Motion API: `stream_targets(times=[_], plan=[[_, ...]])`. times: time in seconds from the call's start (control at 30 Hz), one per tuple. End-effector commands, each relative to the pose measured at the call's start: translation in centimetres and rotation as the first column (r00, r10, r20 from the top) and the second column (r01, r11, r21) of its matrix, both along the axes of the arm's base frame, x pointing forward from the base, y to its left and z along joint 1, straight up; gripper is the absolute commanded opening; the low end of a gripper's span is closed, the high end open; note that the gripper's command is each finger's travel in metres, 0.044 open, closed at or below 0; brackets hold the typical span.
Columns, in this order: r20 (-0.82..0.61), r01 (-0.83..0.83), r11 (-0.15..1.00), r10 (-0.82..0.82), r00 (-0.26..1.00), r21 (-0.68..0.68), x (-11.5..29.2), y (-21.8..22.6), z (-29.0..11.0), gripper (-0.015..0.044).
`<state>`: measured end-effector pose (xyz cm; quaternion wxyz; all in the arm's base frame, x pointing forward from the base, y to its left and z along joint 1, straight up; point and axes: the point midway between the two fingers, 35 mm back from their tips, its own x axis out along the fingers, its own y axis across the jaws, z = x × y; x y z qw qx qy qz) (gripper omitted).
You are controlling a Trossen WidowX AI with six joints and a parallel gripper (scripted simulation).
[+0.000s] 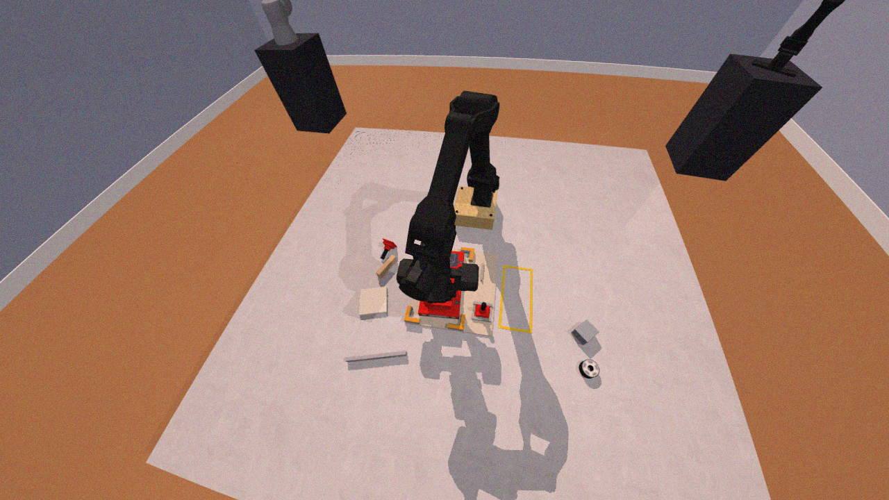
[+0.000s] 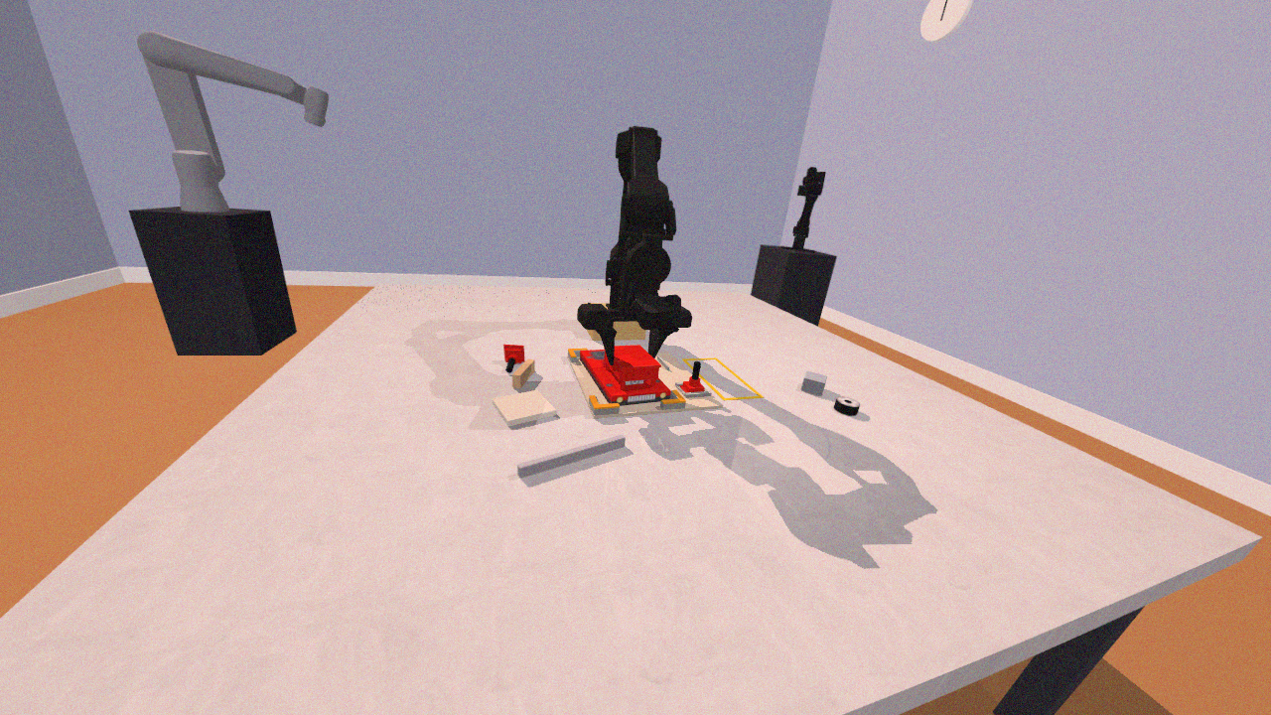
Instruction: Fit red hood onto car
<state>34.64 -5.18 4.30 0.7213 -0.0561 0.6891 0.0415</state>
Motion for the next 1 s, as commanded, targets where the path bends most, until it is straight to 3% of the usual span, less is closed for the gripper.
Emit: stream_targets(times=[0.0,0.97], plan=[[0.0,-0.002,1.0,0.002,1.0,0.002,-0.04,0.02,0.02,0.0],[0.001,-0.004,1.0,0.004,1.0,0.004,-0.12,0.04,-0.37,0.0]])
